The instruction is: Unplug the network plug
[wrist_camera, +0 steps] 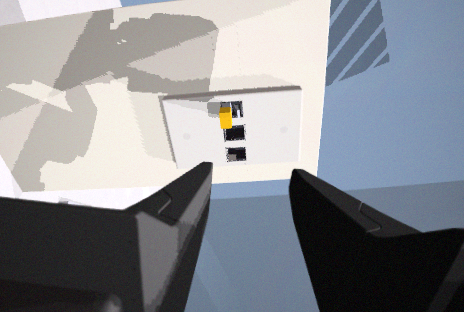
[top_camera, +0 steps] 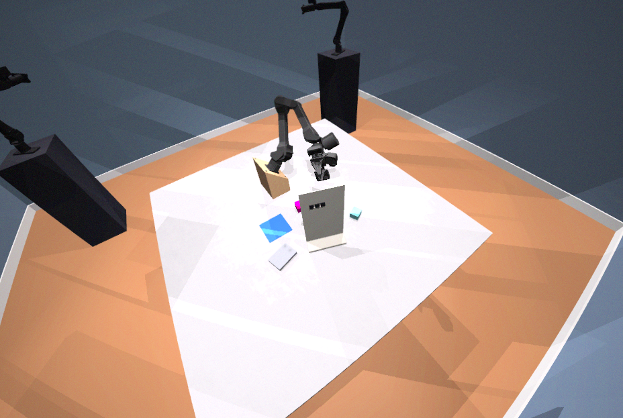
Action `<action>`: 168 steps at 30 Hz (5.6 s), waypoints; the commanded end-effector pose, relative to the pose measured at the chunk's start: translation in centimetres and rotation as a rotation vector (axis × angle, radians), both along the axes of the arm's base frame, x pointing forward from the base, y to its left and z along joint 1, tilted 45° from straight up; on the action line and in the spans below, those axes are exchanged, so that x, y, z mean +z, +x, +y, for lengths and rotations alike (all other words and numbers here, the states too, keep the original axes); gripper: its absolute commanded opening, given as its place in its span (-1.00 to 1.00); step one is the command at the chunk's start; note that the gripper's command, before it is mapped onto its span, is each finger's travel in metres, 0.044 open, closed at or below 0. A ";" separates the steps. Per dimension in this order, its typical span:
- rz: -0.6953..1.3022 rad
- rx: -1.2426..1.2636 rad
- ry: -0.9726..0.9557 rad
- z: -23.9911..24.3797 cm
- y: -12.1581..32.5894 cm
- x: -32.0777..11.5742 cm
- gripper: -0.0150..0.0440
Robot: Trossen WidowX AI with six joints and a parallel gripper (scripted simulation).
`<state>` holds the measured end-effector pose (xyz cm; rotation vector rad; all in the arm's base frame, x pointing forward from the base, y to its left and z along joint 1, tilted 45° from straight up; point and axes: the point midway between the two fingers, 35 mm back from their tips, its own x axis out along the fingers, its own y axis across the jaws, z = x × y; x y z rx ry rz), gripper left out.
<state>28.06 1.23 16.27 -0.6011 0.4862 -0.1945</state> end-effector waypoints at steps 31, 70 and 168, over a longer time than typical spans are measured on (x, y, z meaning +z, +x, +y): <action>0.100 -0.009 -0.164 -1.6 4.2 -3.9 0.04; 0.098 -0.010 -0.161 -2.5 8.3 -4.8 0.04; 0.098 -0.009 -0.165 -2.2 6.8 -4.5 -0.49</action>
